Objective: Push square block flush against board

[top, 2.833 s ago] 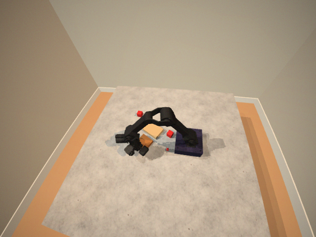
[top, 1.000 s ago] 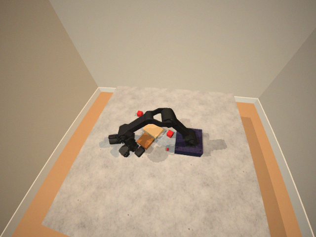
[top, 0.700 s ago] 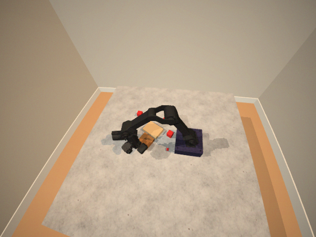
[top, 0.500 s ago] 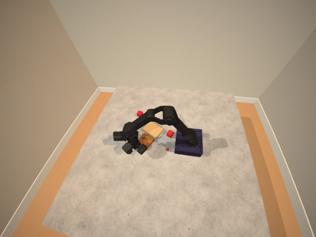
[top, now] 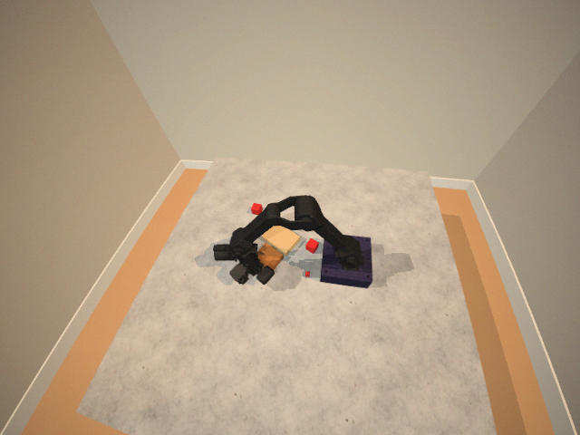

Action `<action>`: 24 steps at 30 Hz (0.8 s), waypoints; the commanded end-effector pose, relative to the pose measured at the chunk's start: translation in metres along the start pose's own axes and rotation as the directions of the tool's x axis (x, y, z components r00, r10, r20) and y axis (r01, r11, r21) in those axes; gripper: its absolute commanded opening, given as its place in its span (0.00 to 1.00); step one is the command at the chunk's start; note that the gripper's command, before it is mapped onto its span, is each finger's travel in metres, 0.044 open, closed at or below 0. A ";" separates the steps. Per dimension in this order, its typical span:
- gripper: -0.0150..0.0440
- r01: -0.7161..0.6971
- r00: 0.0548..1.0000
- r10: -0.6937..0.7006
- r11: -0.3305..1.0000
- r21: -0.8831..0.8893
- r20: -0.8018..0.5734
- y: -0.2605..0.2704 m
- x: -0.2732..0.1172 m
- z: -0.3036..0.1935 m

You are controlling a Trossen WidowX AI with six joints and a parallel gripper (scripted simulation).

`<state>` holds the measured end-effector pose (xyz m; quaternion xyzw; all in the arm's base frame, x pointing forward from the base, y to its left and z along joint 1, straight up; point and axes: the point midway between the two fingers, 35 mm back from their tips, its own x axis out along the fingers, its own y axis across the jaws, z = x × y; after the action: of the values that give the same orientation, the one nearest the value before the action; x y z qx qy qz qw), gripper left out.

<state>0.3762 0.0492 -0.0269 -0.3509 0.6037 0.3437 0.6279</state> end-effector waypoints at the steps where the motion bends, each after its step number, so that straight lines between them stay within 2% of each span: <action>1: 0.25 0.001 1.000 -0.001 1.000 -0.004 -0.004 0.000 0.001 -0.007; 18: 0.25 0.001 1.000 -0.001 1.000 -0.004 -0.007 -0.001 0.001 -0.030; 24: 0.25 0.001 1.000 -0.001 1.000 -0.004 -0.006 -0.002 0.001 -0.024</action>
<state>0.3662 0.0272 -0.0261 -0.3527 0.6011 0.3434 0.6296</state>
